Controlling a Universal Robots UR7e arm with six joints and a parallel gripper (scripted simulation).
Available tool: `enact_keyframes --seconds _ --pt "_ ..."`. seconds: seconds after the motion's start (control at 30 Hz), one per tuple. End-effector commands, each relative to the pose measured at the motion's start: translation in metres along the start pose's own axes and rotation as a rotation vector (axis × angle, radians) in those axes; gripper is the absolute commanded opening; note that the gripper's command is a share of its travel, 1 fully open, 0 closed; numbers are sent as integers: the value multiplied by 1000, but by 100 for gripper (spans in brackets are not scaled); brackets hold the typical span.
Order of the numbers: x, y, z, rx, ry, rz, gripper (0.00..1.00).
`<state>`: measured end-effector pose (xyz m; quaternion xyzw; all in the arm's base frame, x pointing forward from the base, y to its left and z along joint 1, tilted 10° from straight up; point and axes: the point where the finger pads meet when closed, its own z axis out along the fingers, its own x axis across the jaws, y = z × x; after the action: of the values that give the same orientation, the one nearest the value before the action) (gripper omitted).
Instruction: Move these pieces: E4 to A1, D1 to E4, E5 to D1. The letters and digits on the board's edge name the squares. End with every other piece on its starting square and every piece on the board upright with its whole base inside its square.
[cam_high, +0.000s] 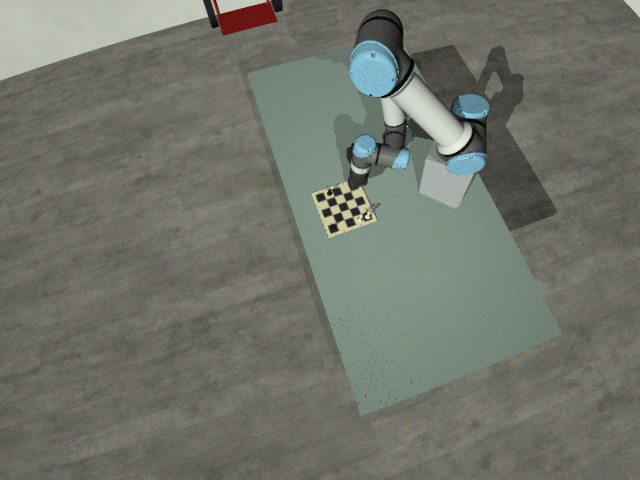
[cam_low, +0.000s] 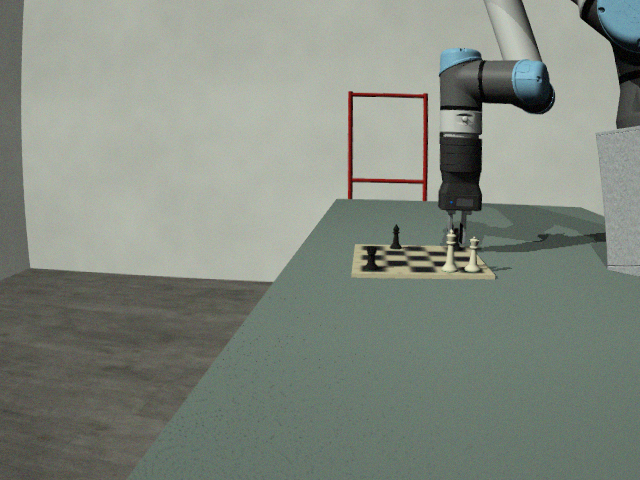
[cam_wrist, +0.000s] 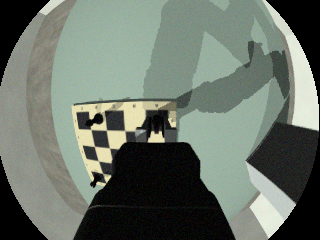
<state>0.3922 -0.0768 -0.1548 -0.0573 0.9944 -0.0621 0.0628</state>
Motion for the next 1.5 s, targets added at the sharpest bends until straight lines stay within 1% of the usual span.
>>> enact_keyframes --seconds 0.0,0.13,0.17,0.67,0.8,0.97,1.17,1.23,1.47 --pt "0 0 0 1 -1 0 58" --pt "0 0 0 1 -1 0 58" --pt "0 0 0 1 -1 0 73" --pt "0 0 -1 1 -1 0 73" --pt "0 0 -5 1 -1 0 73" --pt "0 0 -14 1 -1 0 73" --pt "0 0 -30 1 -1 0 73" --pt "0 0 -30 1 -1 0 73" --pt "0 0 -53 1 -1 0 73"
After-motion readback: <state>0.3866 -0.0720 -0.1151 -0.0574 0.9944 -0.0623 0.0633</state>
